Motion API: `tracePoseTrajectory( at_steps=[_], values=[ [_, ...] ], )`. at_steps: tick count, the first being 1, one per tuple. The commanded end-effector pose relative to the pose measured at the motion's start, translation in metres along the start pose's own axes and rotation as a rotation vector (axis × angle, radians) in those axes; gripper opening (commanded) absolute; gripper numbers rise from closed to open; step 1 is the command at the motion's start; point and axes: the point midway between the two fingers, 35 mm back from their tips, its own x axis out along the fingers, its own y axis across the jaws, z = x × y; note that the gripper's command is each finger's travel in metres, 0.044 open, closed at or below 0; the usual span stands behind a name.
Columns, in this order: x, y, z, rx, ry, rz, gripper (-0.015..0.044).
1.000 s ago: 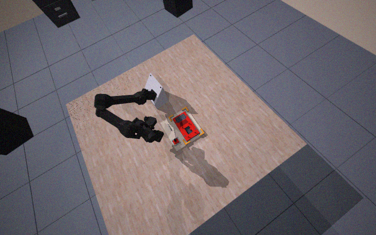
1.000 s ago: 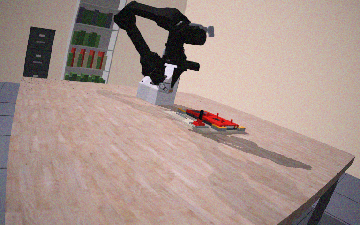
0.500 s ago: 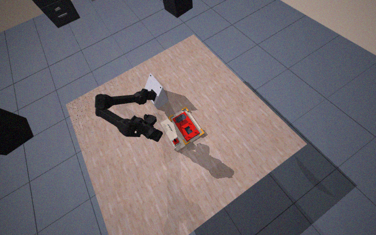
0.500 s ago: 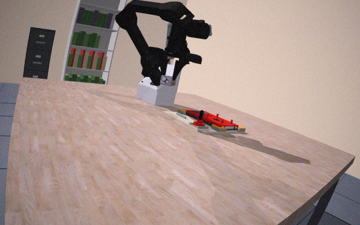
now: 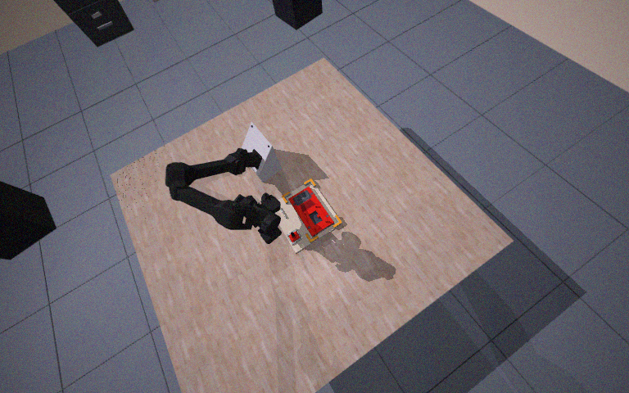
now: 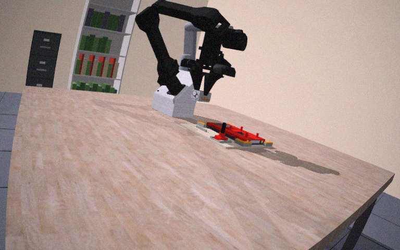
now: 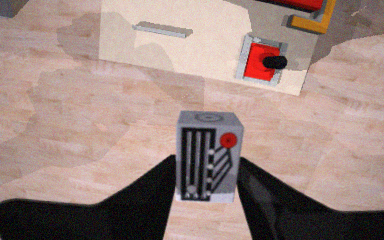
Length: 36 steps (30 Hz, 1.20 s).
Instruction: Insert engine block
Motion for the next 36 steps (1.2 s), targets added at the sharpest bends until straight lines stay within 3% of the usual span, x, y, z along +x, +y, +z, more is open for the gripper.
tracePoseTrajectory(
  at_steps=[1,36],
  values=[
    [0.002,-0.008,0.01,0.102,-0.006,-0.004,0.0],
    [0.034,-0.051,0.106,1.049,-0.01,-0.002,0.0]
  ],
)
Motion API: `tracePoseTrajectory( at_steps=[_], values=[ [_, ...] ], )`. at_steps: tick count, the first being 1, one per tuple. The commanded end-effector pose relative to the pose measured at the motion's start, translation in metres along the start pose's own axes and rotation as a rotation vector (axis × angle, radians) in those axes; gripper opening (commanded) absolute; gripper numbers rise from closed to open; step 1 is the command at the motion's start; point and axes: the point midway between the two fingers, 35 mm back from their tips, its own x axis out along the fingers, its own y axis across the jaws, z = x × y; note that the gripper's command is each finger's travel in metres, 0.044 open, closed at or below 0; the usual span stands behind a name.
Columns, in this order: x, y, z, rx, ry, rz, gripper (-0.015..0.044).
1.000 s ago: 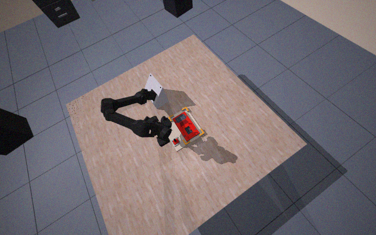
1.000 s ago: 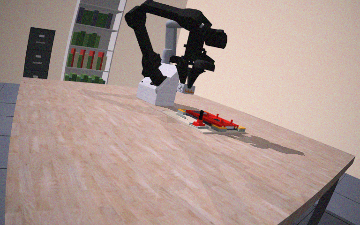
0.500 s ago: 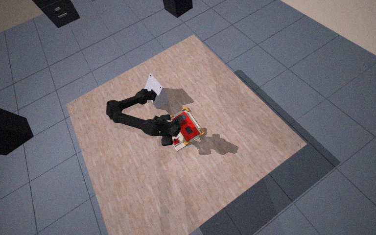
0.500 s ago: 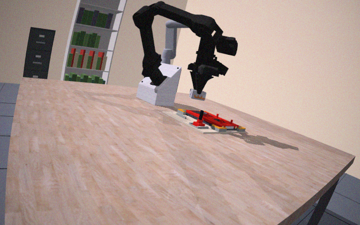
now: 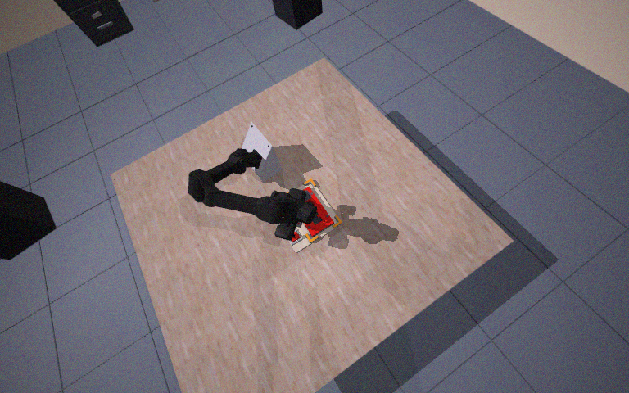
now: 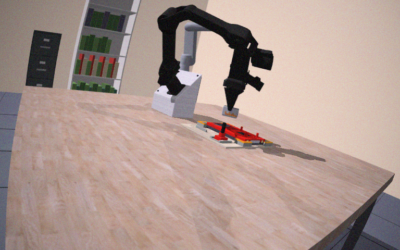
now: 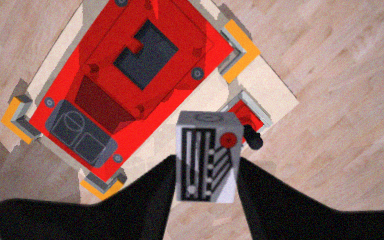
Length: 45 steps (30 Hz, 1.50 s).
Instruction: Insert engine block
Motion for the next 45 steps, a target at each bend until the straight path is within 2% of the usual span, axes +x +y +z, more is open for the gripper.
tracePoseTrajectory(
  at_steps=[1,26,32,45],
  values=[
    [0.003,0.007,0.011,0.101,-0.005,0.003,0.0],
    [0.034,0.055,0.058,0.74,-0.002,0.0,0.0],
    [0.033,0.056,0.058,0.79,-0.002,0.0,0.0157],
    [0.034,0.056,0.058,0.782,-0.002,0.0,0.016]
  ],
)
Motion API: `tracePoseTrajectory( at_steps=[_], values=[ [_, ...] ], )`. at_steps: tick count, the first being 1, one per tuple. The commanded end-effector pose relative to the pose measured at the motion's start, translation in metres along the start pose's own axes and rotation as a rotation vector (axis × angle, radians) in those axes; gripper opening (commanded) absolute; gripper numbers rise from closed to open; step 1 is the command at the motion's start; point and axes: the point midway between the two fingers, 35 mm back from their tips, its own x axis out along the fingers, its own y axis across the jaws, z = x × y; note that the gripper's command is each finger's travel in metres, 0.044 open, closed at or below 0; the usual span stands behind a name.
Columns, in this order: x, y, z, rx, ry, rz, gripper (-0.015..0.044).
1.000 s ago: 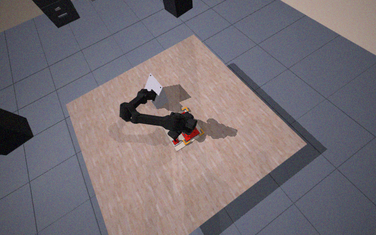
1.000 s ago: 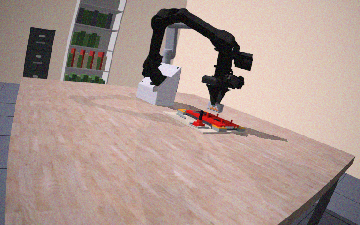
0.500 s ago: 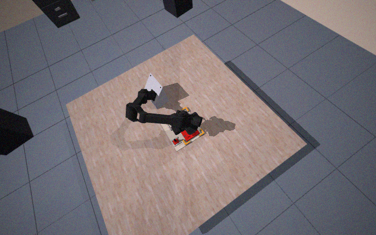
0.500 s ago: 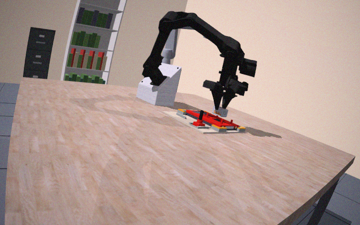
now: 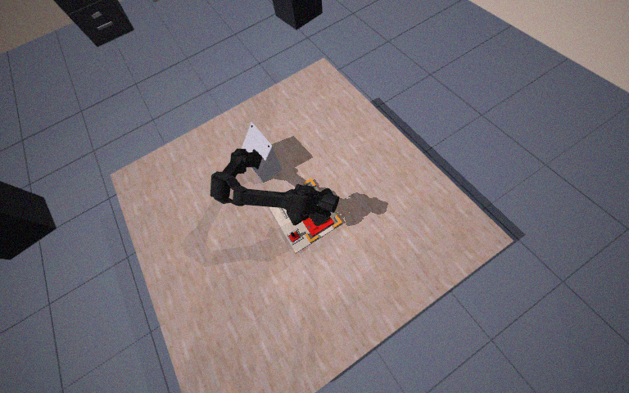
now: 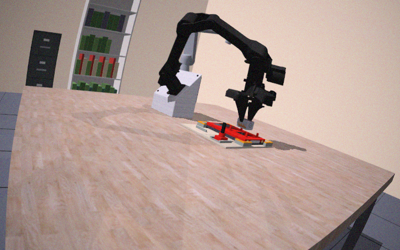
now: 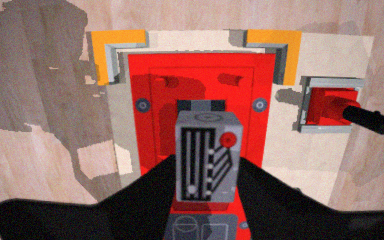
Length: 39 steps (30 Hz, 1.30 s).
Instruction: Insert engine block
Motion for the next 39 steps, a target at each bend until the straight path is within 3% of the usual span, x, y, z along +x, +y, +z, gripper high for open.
tracePoseTrajectory(
  at_steps=[1,16,28,39],
  values=[
    [-0.0003,0.001,0.0007,0.006,-0.001,0.004,0.016],
    [-0.0006,0.0024,0.0011,-0.138,-0.001,0.004,0.016],
    [-0.0006,0.0026,0.0012,0.077,0.0,0.005,0.016],
    [-0.0006,0.0029,0.0011,-0.055,-0.001,0.004,0.016]
  ],
)
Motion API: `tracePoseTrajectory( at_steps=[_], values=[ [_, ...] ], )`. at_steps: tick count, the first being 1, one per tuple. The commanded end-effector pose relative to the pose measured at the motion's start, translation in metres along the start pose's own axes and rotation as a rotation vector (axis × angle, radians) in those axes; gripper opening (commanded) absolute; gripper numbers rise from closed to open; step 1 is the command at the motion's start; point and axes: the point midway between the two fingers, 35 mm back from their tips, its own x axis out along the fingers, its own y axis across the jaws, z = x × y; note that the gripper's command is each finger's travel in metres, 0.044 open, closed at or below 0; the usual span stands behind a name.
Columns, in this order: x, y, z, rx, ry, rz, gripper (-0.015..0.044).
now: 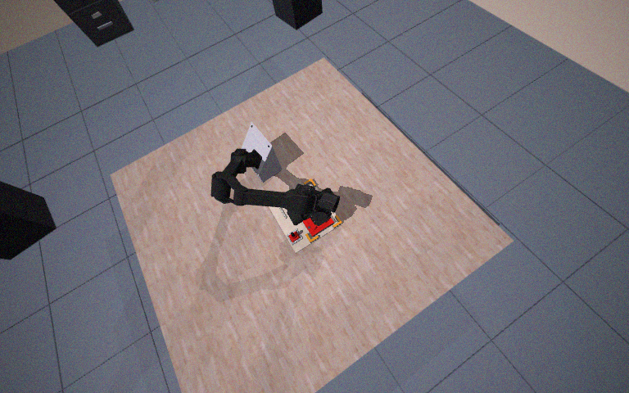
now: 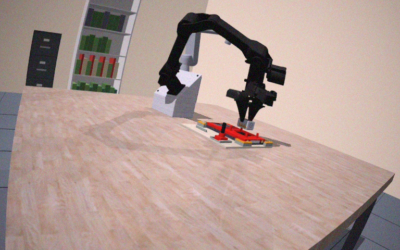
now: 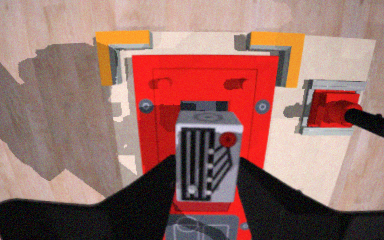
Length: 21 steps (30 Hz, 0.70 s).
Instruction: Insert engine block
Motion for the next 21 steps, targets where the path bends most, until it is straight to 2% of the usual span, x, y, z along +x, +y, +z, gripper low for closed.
tracePoseTrajectory(
  at_steps=[1,7,16,21],
  values=[
    [-0.0003,0.0007,0.0002,-0.068,0.001,0.004,0.016],
    [0.0013,0.0006,0.0002,-0.115,0.001,0.004,0.016],
    [0.0017,0.0006,0.0003,0.052,0.001,0.004,0.016],
    [0.002,0.0009,0.0002,0.023,0.001,0.004,0.016]
  ],
)
